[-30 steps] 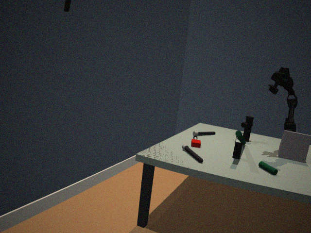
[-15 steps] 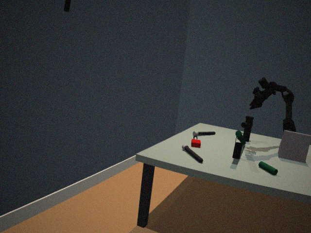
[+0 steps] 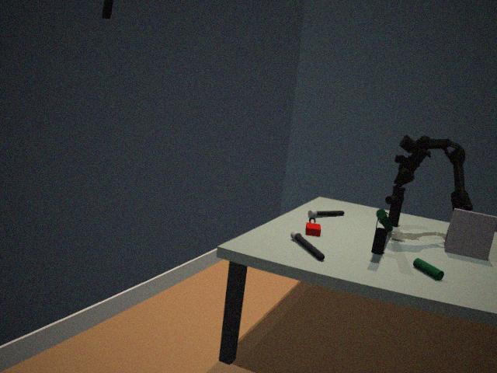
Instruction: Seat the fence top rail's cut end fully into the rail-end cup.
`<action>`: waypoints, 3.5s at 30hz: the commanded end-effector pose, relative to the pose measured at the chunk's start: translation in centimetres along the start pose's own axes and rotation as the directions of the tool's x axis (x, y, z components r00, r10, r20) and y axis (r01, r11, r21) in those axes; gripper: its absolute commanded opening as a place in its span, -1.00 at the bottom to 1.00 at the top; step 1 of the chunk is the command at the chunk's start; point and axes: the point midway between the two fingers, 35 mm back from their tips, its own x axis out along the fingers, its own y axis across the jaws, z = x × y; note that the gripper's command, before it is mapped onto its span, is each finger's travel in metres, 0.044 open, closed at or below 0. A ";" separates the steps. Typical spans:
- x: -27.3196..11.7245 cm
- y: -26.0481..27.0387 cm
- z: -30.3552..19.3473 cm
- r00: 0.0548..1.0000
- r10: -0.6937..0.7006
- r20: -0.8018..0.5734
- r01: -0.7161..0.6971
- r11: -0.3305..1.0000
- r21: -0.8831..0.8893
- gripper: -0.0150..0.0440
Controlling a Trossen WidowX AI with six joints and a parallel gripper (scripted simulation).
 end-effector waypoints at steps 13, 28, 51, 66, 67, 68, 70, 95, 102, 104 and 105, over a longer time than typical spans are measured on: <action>2.4 -13.0 -2.3 0.983 -0.174 -0.059 0.046 0.546 -0.837 1.00; 3.4 -13.5 -3.0 0.981 -0.182 -0.065 0.037 0.509 -0.860 1.00; 8.3 -13.5 -4.5 0.981 -0.180 -0.066 0.036 0.510 -0.859 1.00; 10.7 -14.0 -4.6 0.981 -0.182 -0.066 0.037 0.511 -0.859 1.00; 10.9 -14.1 -4.7 0.981 -0.182 -0.065 0.038 0.510 -0.859 1.00; 11.0 -14.1 -4.7 0.981 -0.183 -0.065 0.038 0.510 -0.859 1.00; 11.4 -14.2 -4.7 0.981 -0.184 -0.065 0.039 0.510 -0.859 1.00; 12.8 -14.6 -5.0 0.980 -0.189 -0.063 0.043 0.508 -0.860 -0.05; 12.6 -14.4 -5.4 0.985 -0.165 -0.049 0.034 0.466 -0.884 -0.49; 12.5 -14.3 -5.4 0.986 -0.160 -0.047 0.032 0.457 -0.889 -0.49; 12.5 -14.3 -5.5 0.987 -0.156 -0.044 0.031 0.449 -0.893 -0.49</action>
